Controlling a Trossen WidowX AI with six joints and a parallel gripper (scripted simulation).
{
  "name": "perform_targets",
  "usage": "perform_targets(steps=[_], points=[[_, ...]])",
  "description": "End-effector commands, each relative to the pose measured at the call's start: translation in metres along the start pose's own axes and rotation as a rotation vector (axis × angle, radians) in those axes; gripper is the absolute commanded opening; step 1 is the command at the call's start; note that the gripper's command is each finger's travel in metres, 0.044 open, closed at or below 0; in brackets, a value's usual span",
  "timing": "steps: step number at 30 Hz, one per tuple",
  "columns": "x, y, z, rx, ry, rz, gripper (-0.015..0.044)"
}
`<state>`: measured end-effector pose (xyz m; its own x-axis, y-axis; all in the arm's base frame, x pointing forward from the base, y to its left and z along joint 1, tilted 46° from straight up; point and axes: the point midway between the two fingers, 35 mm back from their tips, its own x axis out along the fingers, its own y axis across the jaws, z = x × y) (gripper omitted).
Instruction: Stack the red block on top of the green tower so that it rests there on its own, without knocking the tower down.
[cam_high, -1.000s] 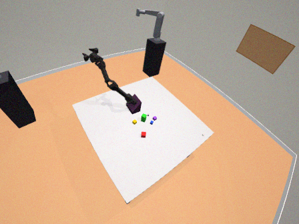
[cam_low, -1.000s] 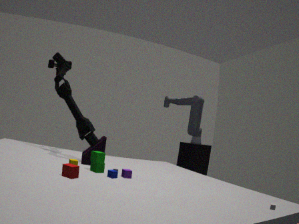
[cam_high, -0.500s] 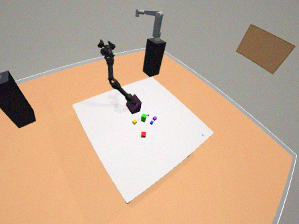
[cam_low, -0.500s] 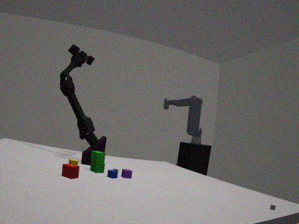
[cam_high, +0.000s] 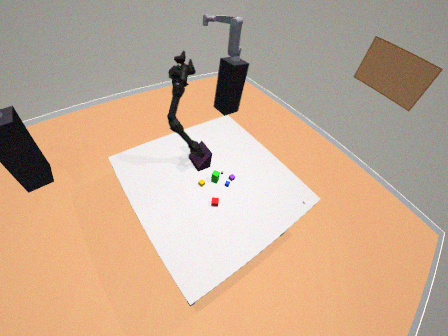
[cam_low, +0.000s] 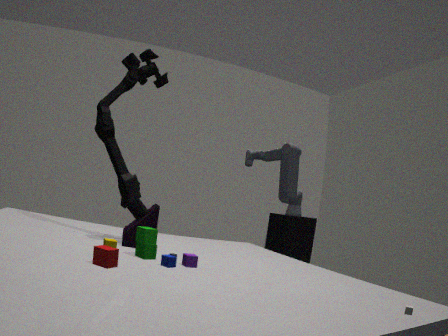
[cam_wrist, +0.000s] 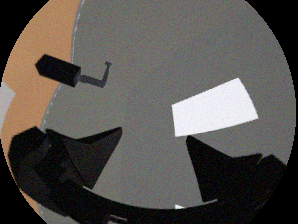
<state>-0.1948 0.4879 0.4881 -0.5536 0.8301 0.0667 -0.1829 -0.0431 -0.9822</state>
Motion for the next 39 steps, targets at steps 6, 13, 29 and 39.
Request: perform_targets(steps=[6,13,29,39], points=[[-0.028,0.031,-0.123,0.252,0.33,0.078,0.044],[-0.077,0.053,-0.212,0.414,0.57,0.099,0.044],[-0.24,0.118,-0.37,0.921,1.239,-0.048,0.044],[-0.393,0.164,-0.422,1.227,1.726,-0.323,0.044]])
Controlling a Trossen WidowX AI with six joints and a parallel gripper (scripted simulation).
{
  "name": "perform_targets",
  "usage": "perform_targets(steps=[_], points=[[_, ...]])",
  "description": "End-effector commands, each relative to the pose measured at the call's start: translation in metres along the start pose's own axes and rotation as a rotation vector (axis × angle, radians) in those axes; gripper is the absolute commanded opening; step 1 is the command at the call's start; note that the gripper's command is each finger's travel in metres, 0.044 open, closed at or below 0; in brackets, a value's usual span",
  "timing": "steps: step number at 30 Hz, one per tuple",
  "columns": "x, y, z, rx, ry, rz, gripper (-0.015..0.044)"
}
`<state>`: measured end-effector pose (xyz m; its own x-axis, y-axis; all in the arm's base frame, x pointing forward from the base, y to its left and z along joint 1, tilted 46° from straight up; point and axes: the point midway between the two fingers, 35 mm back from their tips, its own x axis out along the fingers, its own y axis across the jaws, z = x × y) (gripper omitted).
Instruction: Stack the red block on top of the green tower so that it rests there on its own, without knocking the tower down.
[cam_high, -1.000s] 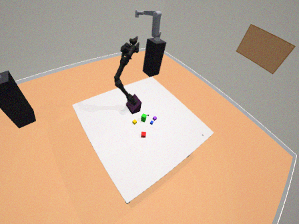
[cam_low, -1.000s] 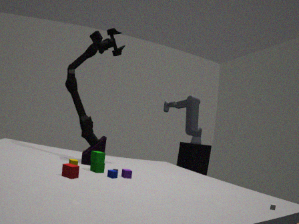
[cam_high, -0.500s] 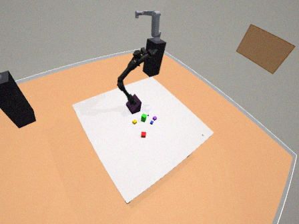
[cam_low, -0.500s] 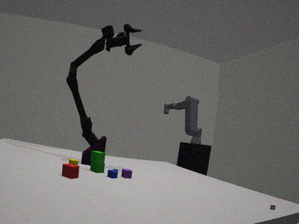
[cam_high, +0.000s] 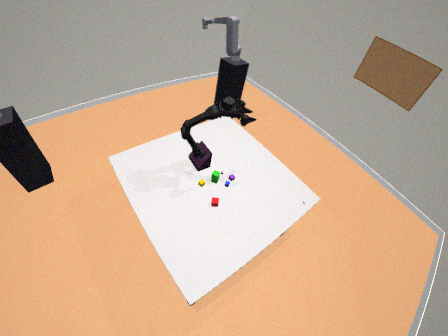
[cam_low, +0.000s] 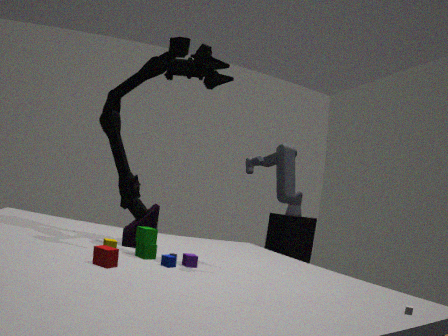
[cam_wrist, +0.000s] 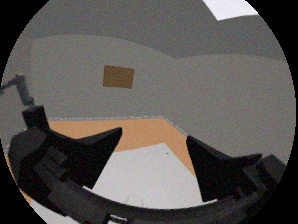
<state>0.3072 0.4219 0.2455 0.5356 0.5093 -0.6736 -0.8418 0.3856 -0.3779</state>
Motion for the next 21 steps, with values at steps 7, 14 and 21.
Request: perform_targets(steps=[7,14,21], points=[[0.02,-0.098,-0.126,0.434,0.354,-0.244,0.044],[0.006,-0.151,-0.22,0.724,0.575,-0.453,0.044],[-0.025,-0.187,-0.311,0.979,0.774,-0.676,0.044]])
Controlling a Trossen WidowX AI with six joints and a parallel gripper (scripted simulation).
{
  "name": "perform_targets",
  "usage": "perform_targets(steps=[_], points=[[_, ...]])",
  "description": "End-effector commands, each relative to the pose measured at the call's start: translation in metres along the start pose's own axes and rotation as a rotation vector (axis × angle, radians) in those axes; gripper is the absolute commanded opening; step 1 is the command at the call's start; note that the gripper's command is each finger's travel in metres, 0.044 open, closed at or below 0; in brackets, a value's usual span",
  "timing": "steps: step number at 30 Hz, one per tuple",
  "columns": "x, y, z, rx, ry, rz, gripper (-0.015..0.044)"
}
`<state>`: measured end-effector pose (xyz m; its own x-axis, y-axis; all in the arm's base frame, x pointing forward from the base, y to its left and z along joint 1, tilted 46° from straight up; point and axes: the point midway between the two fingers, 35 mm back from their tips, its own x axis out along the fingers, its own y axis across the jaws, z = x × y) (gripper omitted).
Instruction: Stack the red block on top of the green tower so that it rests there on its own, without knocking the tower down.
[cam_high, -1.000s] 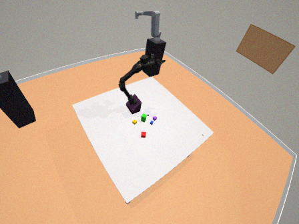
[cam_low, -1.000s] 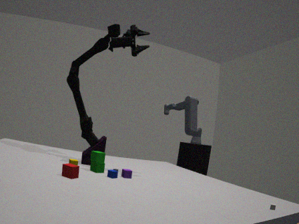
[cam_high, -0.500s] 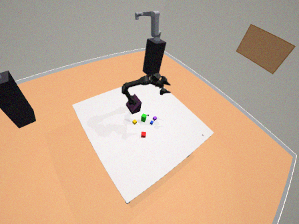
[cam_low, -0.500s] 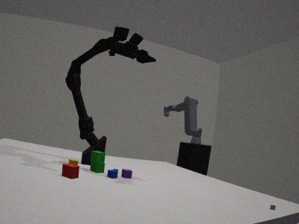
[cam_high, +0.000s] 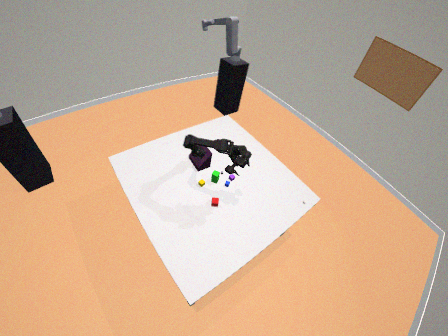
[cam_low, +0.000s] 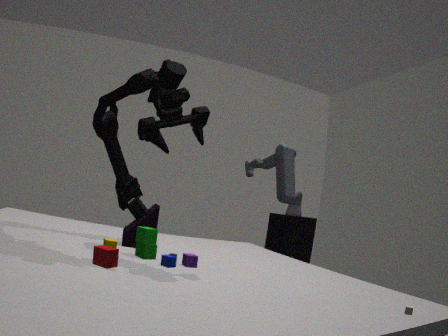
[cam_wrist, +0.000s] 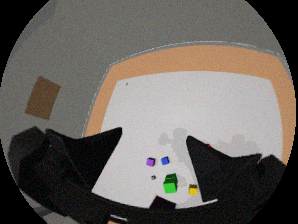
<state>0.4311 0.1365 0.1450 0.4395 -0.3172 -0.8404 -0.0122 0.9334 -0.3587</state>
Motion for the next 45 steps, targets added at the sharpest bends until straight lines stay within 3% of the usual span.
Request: perform_targets(steps=[1,17,25,35,45], points=[[0.026,-0.044,-0.016,0.13,0.095,-0.11,0.044],[0.076,-0.2,-0.094,0.613,0.356,-0.587,0.044],[0.079,-0.206,-0.094,0.619,0.357,-0.593,0.044],[0.122,-0.231,-0.12,0.619,0.356,-0.596,0.044],[0.129,-0.235,-0.123,0.619,0.356,-0.596,0.044]])
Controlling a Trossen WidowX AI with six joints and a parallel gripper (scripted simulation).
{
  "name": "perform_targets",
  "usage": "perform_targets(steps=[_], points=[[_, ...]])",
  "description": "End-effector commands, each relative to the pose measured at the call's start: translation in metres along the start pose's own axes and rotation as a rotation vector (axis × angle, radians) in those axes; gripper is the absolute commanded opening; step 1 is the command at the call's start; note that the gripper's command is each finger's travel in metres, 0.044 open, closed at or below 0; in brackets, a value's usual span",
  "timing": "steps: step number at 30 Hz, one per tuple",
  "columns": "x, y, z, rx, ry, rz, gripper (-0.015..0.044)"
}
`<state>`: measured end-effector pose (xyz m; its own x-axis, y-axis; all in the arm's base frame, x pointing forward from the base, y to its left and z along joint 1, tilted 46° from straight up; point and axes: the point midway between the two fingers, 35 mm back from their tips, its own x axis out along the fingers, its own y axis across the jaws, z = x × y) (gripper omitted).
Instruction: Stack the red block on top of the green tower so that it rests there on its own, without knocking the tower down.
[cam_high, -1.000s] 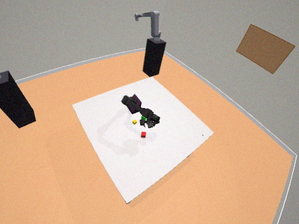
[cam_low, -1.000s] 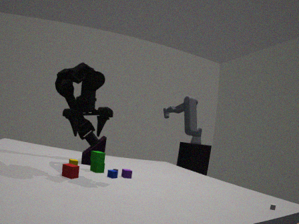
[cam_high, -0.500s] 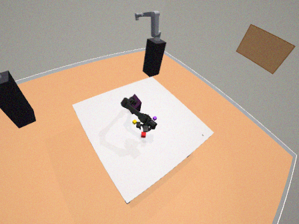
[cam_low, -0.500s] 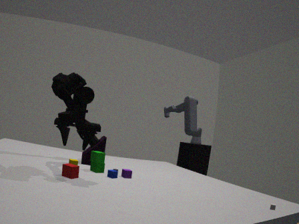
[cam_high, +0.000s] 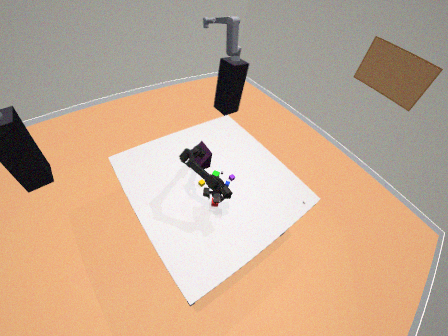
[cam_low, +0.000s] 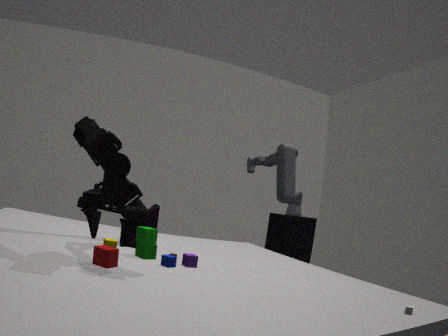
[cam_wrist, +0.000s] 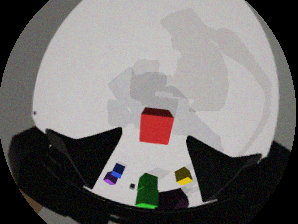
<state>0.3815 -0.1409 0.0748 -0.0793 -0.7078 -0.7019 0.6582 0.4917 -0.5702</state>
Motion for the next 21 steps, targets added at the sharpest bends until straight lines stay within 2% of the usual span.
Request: perform_targets(steps=[1,21], points=[[0.007,-0.001,-0.001,-0.006,0.0,-0.006,0.044],[0.039,-0.001,0.0,-0.006,-0.001,-0.007,0.044]])
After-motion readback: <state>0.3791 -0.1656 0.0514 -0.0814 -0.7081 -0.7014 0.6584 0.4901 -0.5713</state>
